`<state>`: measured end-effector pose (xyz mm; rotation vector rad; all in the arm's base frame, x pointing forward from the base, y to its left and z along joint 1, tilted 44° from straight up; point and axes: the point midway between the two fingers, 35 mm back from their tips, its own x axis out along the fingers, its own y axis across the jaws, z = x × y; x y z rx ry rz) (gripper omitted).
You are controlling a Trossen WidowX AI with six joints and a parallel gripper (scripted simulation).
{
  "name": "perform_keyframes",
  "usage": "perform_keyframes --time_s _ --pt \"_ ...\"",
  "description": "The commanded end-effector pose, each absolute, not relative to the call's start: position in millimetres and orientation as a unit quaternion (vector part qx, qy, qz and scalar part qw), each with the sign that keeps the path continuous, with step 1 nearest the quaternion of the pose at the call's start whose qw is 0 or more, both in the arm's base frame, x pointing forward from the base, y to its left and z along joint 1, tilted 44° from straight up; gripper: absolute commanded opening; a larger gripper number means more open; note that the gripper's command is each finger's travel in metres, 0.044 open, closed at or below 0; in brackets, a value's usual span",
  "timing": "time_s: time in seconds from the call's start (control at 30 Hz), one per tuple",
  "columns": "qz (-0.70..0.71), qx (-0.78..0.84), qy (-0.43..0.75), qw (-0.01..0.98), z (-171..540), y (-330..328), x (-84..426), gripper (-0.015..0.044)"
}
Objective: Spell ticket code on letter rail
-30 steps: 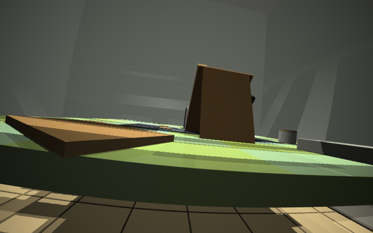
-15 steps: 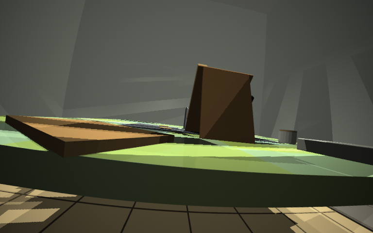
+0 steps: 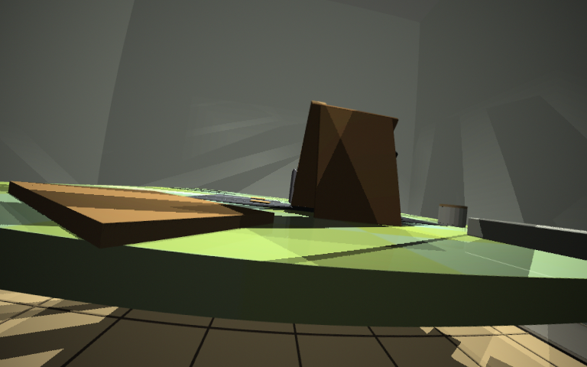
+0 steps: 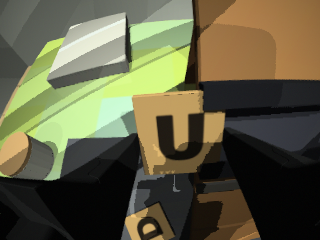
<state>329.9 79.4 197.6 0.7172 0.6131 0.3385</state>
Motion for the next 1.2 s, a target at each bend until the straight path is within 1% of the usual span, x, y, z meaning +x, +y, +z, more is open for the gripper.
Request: perform_keyframes --time_s 0.0,1.17 --pt "0.164 0.343 0.295 0.877 195 78 330 0.0" --pt "0.164 0.342 0.296 0.877 182 66 331 0.0"
